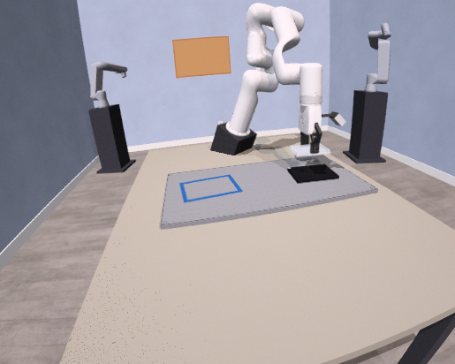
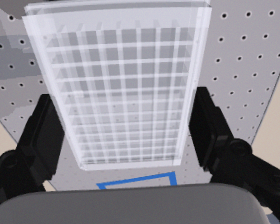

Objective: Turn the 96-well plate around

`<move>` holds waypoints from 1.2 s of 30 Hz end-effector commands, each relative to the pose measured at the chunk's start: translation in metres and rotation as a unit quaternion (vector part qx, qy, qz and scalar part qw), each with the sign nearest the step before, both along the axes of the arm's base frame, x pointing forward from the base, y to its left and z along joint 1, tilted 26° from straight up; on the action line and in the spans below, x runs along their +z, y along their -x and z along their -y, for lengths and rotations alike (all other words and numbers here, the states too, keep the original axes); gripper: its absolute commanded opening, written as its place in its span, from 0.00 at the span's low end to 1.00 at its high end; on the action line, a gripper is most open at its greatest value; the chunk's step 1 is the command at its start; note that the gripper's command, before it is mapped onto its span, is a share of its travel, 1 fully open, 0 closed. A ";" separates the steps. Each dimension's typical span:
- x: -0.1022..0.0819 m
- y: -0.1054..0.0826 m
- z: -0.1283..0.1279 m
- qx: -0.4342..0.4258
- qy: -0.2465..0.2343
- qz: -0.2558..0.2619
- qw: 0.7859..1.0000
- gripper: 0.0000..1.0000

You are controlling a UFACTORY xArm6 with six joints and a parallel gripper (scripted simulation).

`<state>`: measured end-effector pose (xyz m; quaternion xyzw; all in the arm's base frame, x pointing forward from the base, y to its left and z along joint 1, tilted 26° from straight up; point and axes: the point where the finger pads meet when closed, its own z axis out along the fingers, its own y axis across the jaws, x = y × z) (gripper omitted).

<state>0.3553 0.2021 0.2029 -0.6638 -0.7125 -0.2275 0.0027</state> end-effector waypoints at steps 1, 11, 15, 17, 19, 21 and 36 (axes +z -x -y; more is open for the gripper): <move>0.004 0.001 -0.009 -0.001 0.001 0.001 1.000 0.00; 0.008 0.003 -0.020 -0.001 0.001 0.001 1.000 0.00; 0.008 0.003 -0.020 -0.001 0.001 0.001 1.000 0.00; 0.008 0.003 -0.020 -0.001 0.001 0.001 1.000 0.00; 0.008 0.003 -0.020 -0.001 0.001 0.001 1.000 0.00; 0.008 0.003 -0.020 -0.001 0.001 0.001 1.000 0.00; 0.007 0.002 -0.019 -0.001 0.001 0.001 1.000 0.00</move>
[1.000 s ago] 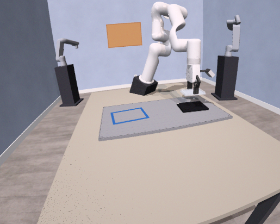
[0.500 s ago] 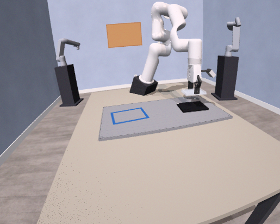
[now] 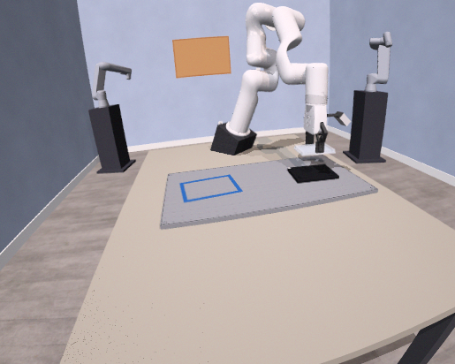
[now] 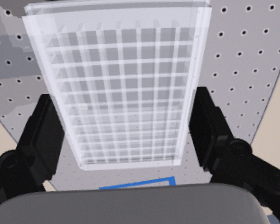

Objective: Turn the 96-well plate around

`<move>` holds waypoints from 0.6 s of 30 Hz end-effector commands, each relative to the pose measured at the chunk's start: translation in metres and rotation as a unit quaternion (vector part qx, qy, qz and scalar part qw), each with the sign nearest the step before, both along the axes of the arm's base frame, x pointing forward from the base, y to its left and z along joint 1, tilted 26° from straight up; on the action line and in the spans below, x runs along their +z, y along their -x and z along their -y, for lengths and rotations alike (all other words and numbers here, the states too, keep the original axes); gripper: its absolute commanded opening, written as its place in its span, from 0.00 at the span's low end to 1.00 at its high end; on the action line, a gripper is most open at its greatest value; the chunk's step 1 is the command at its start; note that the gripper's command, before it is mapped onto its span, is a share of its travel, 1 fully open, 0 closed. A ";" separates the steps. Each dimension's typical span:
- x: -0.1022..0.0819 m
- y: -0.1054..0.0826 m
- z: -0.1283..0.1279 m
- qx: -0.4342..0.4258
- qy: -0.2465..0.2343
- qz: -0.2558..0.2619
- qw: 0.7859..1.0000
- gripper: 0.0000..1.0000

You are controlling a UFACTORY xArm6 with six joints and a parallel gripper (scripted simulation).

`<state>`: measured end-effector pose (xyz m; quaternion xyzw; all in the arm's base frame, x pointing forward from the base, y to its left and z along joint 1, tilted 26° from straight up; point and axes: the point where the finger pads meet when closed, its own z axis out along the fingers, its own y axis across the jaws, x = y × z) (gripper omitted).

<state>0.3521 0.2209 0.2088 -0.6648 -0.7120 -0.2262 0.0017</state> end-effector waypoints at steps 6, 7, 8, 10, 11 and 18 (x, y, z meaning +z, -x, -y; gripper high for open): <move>0.000 -0.001 -0.001 0.000 -0.001 0.002 1.000 0.00; -0.002 -0.002 -0.001 0.000 -0.001 0.002 1.000 0.00; -0.003 -0.002 -0.002 0.000 -0.001 0.002 1.000 0.00; -0.006 -0.003 -0.003 0.000 -0.001 0.002 1.000 0.00; -0.008 -0.004 -0.003 0.000 -0.001 0.002 1.000 0.00; -0.015 -0.006 -0.006 0.000 -0.001 0.002 1.000 0.00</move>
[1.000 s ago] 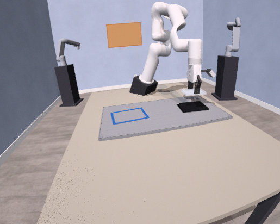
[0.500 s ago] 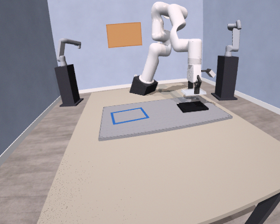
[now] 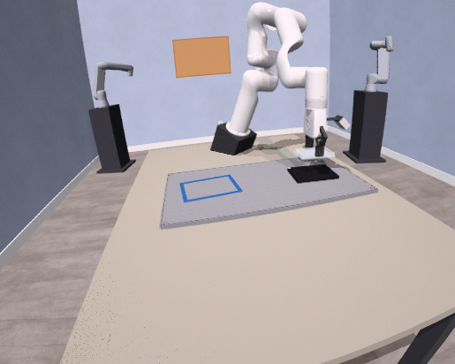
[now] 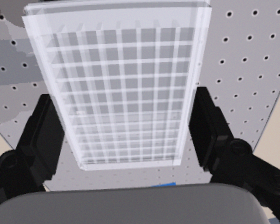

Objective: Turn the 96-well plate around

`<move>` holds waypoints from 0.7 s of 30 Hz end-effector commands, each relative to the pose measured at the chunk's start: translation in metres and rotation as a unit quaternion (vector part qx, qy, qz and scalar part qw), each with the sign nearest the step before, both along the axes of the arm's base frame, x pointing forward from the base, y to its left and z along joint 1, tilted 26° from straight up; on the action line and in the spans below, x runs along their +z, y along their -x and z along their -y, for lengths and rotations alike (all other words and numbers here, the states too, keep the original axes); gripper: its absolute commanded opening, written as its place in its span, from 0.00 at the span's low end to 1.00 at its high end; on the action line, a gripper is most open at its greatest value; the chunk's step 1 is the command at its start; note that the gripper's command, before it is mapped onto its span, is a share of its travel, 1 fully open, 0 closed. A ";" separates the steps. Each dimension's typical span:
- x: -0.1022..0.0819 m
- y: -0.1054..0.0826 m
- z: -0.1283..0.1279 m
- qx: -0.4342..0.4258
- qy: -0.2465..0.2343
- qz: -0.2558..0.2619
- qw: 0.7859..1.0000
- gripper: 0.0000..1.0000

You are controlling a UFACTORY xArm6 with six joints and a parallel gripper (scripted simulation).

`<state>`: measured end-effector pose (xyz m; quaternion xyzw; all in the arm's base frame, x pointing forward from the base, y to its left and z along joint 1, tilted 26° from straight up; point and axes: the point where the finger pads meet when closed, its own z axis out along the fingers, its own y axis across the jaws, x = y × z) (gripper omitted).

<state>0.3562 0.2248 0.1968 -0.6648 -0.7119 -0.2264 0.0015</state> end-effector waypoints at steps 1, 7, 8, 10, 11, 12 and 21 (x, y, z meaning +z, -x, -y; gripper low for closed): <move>-0.004 -0.003 -0.002 0.000 -0.001 0.001 1.000 0.00; -0.013 -0.006 -0.006 0.000 -0.001 0.001 1.000 0.00; -0.015 -0.006 -0.006 0.000 -0.001 0.001 1.000 0.00; -0.018 -0.007 -0.007 0.000 -0.001 0.001 1.000 0.00; -0.019 -0.008 -0.008 0.000 -0.001 0.001 1.000 0.00; -0.019 -0.008 -0.008 0.000 -0.001 0.001 1.000 0.00; -0.031 -0.012 -0.012 0.000 -0.001 0.001 1.000 0.00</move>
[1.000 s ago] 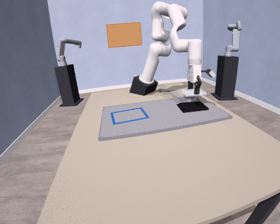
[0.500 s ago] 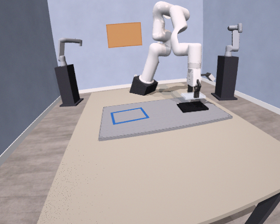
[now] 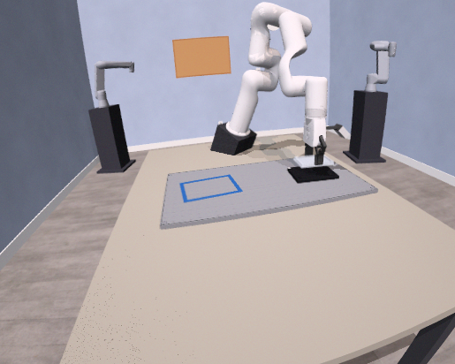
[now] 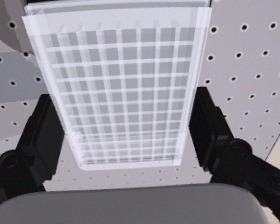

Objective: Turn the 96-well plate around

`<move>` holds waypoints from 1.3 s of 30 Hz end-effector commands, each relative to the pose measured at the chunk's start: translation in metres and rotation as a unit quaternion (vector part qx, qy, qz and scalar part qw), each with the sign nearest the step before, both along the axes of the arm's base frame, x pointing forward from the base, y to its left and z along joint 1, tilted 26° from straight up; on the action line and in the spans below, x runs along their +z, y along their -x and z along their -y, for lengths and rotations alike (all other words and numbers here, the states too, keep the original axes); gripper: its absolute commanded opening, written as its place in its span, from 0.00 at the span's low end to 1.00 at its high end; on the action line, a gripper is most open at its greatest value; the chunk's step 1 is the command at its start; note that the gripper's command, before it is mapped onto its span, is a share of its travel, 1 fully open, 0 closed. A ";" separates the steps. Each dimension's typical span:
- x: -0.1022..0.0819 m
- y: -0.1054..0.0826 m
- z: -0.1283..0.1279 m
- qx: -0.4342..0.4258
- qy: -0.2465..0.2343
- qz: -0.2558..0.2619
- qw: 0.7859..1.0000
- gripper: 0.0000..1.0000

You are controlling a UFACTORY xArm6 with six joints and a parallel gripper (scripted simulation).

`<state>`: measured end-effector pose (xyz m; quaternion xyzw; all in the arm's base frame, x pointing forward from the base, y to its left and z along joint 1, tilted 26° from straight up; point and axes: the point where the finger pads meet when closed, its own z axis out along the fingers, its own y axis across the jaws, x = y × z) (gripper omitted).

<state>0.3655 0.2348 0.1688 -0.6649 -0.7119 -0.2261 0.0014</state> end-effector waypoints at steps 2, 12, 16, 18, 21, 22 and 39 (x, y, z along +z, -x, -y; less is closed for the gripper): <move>-0.006 -0.003 -0.003 0.000 -0.001 0.001 1.000 0.00; -0.018 -0.007 -0.008 0.000 -0.001 0.001 1.000 0.00; -0.020 -0.008 -0.008 0.000 -0.001 0.001 1.000 0.00; -0.020 -0.008 -0.008 0.000 -0.001 0.001 1.000 0.00; -0.020 -0.008 -0.008 0.000 -0.001 0.001 1.000 0.00; -0.020 -0.008 -0.008 0.000 -0.001 0.001 1.000 0.00; -0.021 -0.008 -0.008 0.000 -0.001 0.001 1.000 0.00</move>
